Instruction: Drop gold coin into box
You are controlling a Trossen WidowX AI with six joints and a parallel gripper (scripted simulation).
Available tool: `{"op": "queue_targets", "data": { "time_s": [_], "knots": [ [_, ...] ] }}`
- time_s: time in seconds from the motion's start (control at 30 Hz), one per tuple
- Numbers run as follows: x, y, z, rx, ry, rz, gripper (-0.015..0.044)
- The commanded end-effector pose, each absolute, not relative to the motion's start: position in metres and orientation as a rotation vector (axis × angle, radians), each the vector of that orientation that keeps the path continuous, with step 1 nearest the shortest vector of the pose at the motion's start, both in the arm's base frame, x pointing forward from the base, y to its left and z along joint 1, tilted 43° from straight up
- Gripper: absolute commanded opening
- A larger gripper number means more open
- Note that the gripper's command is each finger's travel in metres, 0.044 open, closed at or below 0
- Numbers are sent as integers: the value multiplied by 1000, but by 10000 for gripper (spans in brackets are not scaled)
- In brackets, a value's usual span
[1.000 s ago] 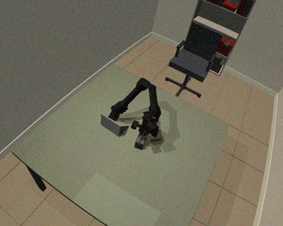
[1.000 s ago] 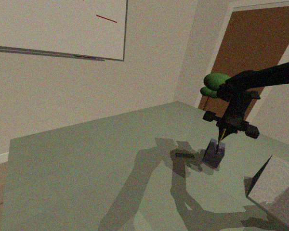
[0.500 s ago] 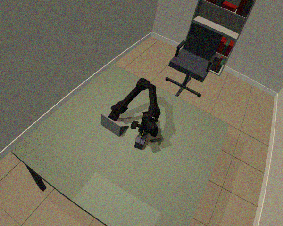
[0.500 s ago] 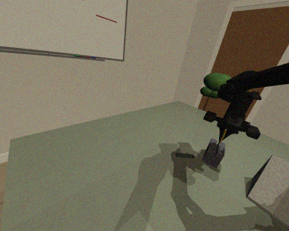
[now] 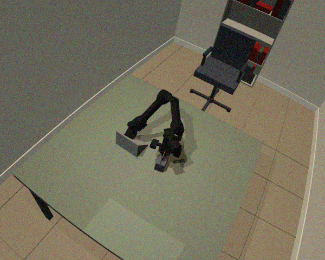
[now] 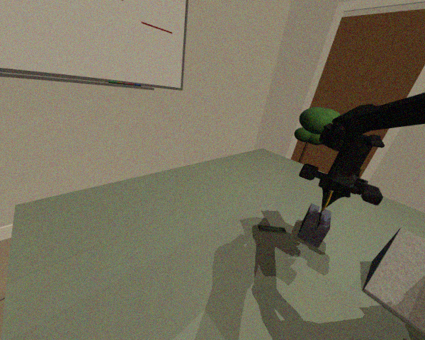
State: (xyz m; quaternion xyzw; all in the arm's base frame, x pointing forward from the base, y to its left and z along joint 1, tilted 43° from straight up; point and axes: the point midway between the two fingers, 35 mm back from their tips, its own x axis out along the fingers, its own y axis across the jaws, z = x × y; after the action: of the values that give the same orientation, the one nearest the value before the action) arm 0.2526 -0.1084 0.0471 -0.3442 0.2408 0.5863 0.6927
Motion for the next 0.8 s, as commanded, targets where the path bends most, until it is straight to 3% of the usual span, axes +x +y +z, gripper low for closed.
{"op": "queue_targets", "data": {
  "time_s": [0.0, 0.77],
  "knots": [
    [252, -106, 45, -761, 541, 1309, 0],
    [254, -100, 40, -759, 542, 1308, 0]
  ]
}}
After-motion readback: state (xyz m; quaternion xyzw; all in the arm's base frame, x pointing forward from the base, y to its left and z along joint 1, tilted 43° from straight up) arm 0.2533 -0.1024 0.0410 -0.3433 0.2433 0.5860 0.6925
